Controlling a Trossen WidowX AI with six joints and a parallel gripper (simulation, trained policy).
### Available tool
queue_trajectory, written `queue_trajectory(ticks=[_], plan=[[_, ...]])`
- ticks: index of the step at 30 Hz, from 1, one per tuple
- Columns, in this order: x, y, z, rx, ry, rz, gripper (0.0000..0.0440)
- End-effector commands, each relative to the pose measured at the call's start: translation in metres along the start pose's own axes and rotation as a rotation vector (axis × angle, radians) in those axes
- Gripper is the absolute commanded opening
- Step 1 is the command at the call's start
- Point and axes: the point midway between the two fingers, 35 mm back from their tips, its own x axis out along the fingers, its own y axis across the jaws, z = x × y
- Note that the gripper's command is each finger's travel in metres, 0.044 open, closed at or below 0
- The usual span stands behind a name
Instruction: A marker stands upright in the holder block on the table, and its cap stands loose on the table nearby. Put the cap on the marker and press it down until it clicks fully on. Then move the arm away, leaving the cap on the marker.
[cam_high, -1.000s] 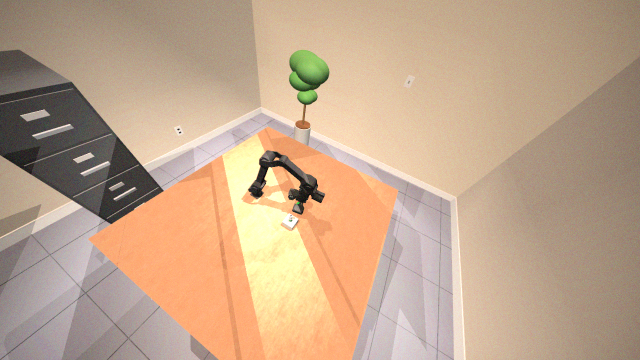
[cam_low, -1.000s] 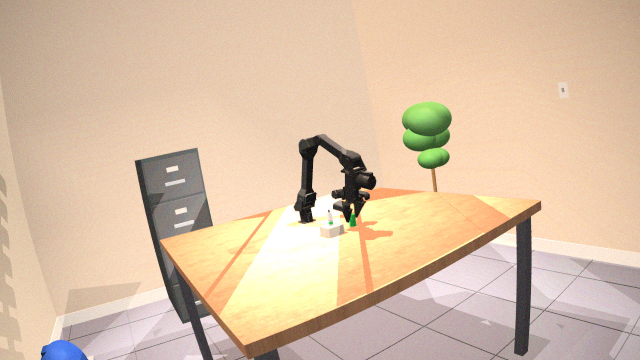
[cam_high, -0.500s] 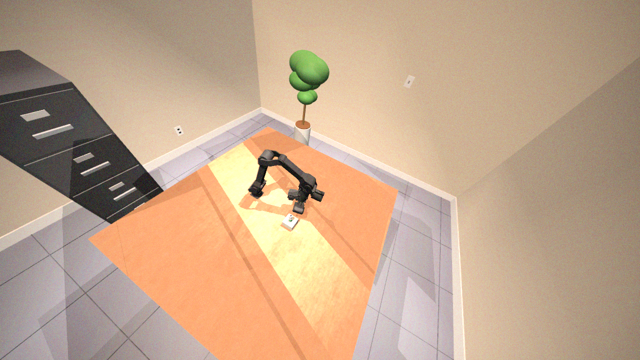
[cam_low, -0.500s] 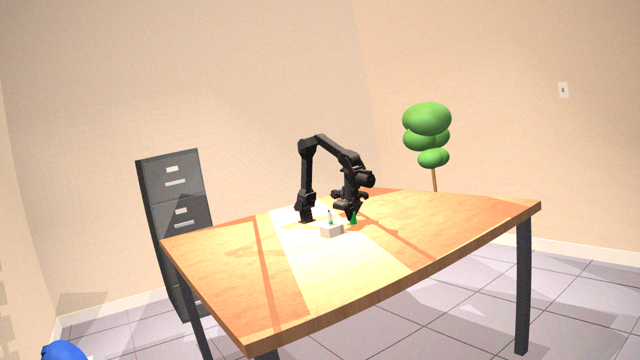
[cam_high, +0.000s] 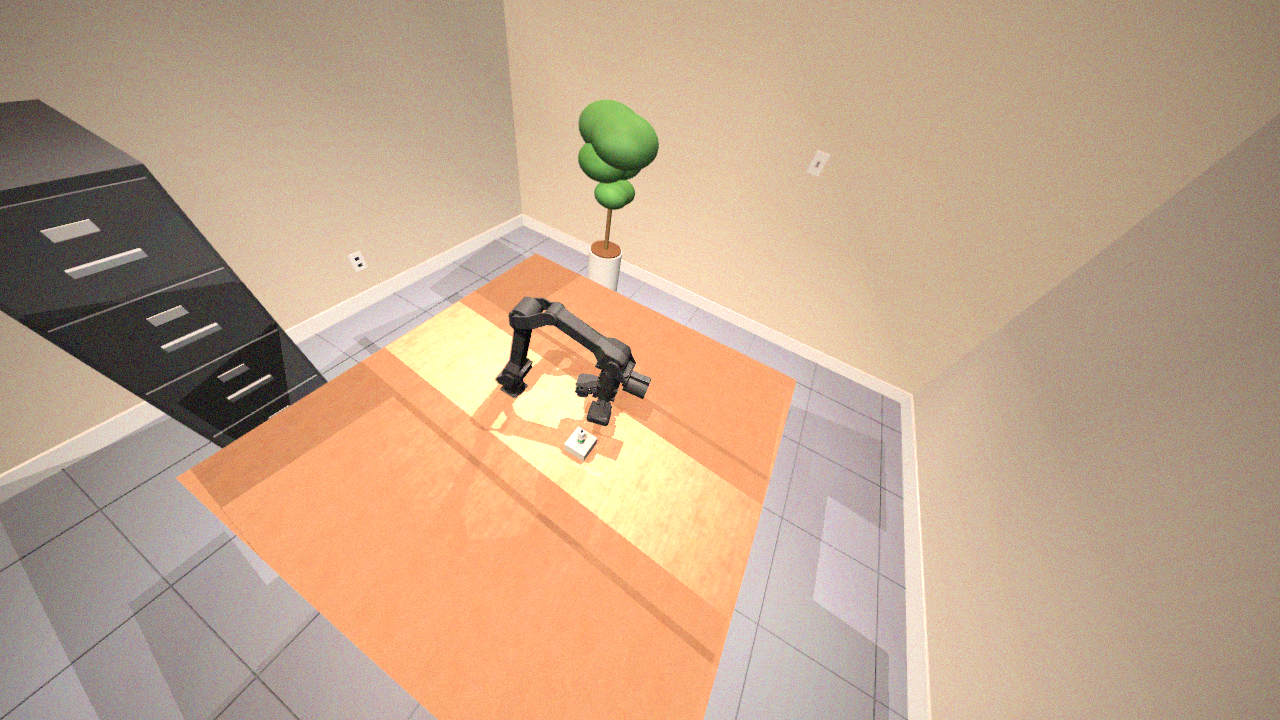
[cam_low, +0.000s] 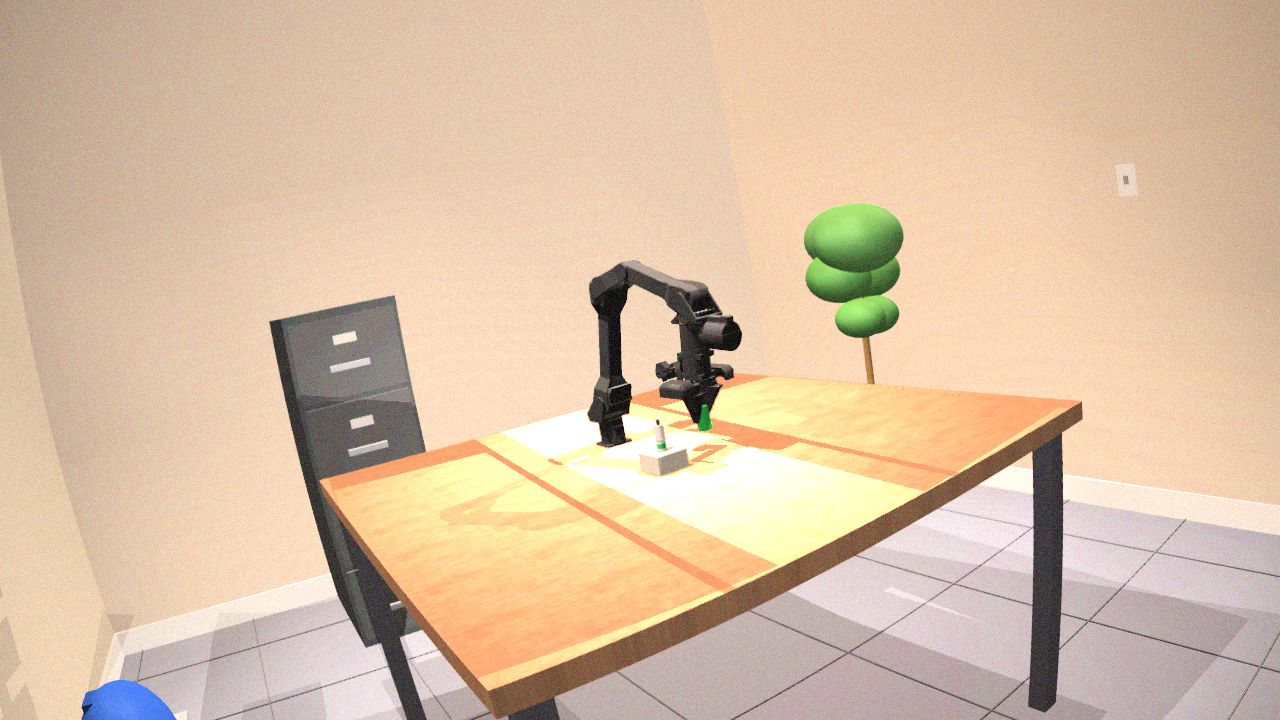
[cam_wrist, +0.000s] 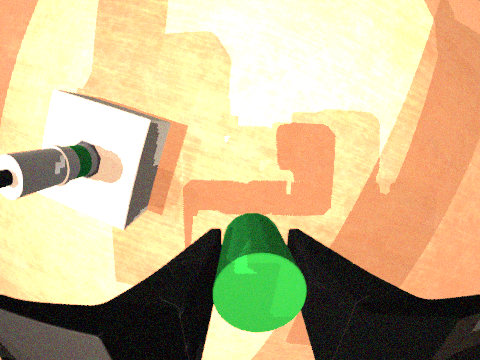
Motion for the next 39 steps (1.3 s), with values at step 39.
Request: queue_trajectory(ticks=[39], plan=[[-0.051,0.096,0.044,0.222,0.002,-0.041,0.0009]])
